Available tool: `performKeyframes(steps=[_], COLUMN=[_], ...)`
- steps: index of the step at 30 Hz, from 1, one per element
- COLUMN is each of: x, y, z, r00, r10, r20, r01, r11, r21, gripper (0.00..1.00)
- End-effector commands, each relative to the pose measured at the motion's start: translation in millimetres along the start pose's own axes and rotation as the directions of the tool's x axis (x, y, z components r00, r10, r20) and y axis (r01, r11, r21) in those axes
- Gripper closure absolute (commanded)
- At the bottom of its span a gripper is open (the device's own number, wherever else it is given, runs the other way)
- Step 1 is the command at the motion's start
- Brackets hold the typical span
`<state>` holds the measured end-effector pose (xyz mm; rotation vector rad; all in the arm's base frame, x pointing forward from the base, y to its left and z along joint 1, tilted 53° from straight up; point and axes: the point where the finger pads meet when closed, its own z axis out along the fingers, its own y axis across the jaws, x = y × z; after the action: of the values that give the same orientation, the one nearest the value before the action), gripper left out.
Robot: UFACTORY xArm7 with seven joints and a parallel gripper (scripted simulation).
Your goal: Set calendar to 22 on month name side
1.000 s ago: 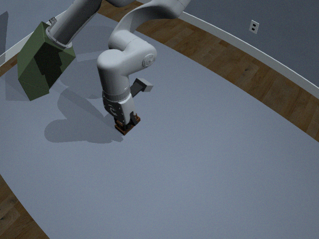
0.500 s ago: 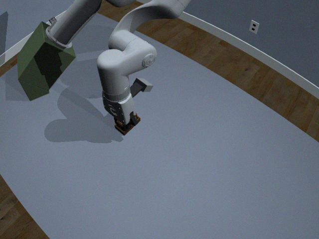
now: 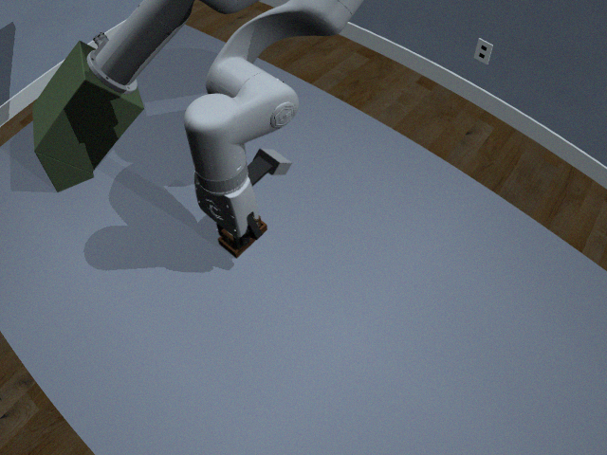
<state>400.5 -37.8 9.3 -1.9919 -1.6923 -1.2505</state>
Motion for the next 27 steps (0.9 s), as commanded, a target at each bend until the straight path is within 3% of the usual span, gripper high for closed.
performKeyframes(steps=[1, 8, 23, 27], x=[-1.1, -1.1, -1.1, -1.1], y=[0.9, 0.9, 0.9, 0.9], z=[-1.4, -1.4, -1.4, -1.4], r00=[1.0, 1.0, 1.0, 1.0], r10=[0.001, 0.001, 0.001, 0.001], r20=[0.003, 0.003, 0.003, 0.003], r01=[-0.001, -0.001, -0.001, -0.001], r11=[1.0, 1.0, 1.0, 1.0], r21=[-0.003, -0.003, -0.003, -0.003], gripper=[0.71, 0.71, 0.51, 0.51])
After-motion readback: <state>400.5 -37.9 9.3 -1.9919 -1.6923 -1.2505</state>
